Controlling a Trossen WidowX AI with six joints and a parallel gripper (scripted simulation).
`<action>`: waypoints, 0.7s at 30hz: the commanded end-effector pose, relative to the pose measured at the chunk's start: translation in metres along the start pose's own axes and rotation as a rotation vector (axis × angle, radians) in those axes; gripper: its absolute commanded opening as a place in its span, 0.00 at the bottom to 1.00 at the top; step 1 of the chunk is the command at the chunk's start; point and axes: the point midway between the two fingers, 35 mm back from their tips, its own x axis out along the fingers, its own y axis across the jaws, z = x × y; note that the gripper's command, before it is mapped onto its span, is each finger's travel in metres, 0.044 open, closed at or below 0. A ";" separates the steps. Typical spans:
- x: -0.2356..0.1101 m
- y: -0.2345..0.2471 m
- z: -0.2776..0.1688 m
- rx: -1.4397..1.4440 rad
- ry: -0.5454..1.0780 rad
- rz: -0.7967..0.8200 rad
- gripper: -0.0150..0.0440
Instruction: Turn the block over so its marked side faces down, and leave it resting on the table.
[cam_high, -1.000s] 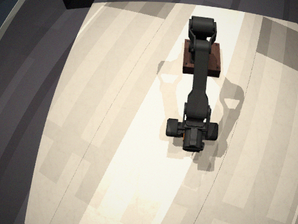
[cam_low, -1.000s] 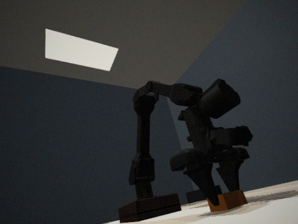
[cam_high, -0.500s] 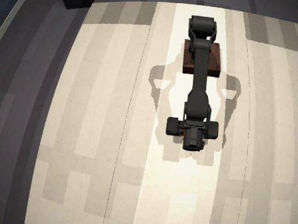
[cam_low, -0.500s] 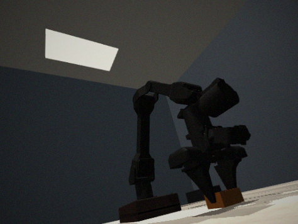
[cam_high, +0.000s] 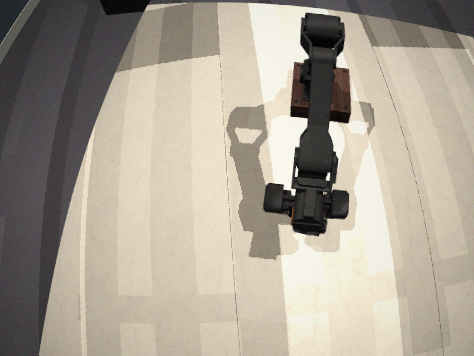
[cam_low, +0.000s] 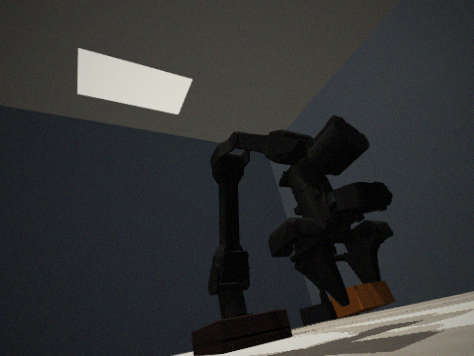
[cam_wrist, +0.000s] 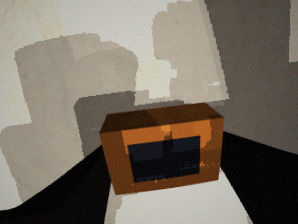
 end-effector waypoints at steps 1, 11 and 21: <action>0.002 0.000 0.000 0.005 -0.063 0.003 0.25; 0.005 0.000 -0.001 0.005 -0.222 0.003 0.25; 0.004 0.000 -0.005 0.005 -0.381 0.003 0.25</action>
